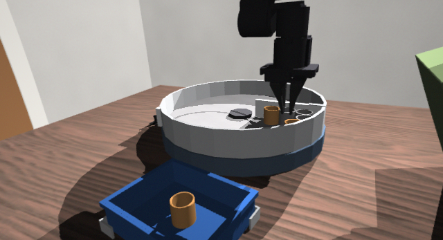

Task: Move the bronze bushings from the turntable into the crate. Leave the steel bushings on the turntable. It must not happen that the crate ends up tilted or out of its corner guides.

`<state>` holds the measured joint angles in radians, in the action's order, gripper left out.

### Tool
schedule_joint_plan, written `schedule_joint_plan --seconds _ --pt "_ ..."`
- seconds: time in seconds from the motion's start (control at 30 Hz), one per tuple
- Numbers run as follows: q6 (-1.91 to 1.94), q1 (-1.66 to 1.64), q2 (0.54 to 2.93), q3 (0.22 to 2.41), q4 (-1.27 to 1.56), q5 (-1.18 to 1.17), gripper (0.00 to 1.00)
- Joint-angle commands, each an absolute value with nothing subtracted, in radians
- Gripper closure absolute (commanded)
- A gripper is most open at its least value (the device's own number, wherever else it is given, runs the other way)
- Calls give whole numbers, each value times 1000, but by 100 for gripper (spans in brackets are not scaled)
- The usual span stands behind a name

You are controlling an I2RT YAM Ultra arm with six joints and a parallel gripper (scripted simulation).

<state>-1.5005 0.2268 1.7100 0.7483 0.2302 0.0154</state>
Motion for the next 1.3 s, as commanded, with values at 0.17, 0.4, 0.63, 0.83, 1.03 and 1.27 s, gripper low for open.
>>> schedule_joint_plan --seconds 0.17,0.4,0.63,0.83,1.03,1.27 --pt "-1508 222 1682 760 229 3 85" --pt "-1508 222 1682 760 229 3 85" --pt "-1508 222 1682 760 229 3 85" --pt "-1508 222 1682 760 229 3 85" --pt "-1506 225 1681 742 223 3 85" --pt "-1502 230 1681 725 223 3 85"
